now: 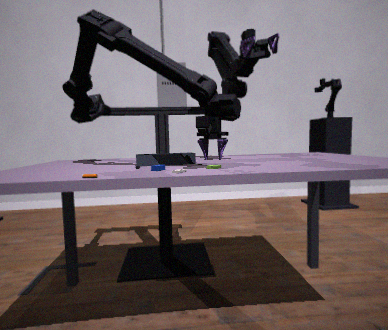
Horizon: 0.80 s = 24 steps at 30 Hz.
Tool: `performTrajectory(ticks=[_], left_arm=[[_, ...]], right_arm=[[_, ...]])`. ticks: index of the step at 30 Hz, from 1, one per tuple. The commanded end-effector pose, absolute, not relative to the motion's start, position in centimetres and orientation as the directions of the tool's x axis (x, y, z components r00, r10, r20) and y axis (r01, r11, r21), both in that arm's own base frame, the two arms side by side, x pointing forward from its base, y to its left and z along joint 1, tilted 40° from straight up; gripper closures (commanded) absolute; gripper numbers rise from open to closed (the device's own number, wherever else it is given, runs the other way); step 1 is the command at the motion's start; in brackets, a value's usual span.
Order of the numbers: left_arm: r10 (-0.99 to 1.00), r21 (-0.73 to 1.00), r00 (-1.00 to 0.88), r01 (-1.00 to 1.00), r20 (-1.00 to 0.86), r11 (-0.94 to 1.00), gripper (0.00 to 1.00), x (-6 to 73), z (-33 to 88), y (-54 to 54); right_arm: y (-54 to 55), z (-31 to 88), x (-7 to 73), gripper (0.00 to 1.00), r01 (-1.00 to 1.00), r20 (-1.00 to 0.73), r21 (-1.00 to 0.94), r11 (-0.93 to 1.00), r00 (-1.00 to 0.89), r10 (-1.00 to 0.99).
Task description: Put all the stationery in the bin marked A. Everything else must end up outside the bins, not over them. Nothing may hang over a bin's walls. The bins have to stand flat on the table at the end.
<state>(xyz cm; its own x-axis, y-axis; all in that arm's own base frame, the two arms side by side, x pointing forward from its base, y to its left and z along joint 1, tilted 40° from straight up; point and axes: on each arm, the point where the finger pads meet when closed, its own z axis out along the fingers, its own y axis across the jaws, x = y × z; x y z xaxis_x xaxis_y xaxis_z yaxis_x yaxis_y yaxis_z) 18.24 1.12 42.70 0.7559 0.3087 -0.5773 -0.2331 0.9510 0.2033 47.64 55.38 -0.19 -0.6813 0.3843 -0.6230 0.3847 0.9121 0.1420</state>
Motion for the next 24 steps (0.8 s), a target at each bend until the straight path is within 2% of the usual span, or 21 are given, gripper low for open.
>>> performTrajectory(ticks=[1,5,7,24], left_arm=[[0.314,0.2,0.774,-0.244,-0.549,0.949,0.0,17.5,43.6,1.1],[0.314,0.2,0.774,-0.244,-0.549,0.949,0.0,17.5,43.6,1.1],[0.314,0.2,0.774,-0.244,-0.549,0.949,0.0,17.5,43.6,1.1],[0.314,0.2,0.774,-0.244,-0.549,0.949,0.0,17.5,43.6,1.1]], right_arm=[[56.2,-0.7,49.8,0.47,0.38,-0.624,0.169,0.909,-0.673,0.397],[58.3,-1.0,47.6,0.47,0.342,-0.625,0.166,0.925,-0.689,0.367],[57.9,2.0,48.6,0.47,0.352,-0.627,0.192,0.916,-0.674,0.39],[56.3,0.7,50.6,0.47,0.378,-0.626,0.19,0.906,-0.664,0.408]])
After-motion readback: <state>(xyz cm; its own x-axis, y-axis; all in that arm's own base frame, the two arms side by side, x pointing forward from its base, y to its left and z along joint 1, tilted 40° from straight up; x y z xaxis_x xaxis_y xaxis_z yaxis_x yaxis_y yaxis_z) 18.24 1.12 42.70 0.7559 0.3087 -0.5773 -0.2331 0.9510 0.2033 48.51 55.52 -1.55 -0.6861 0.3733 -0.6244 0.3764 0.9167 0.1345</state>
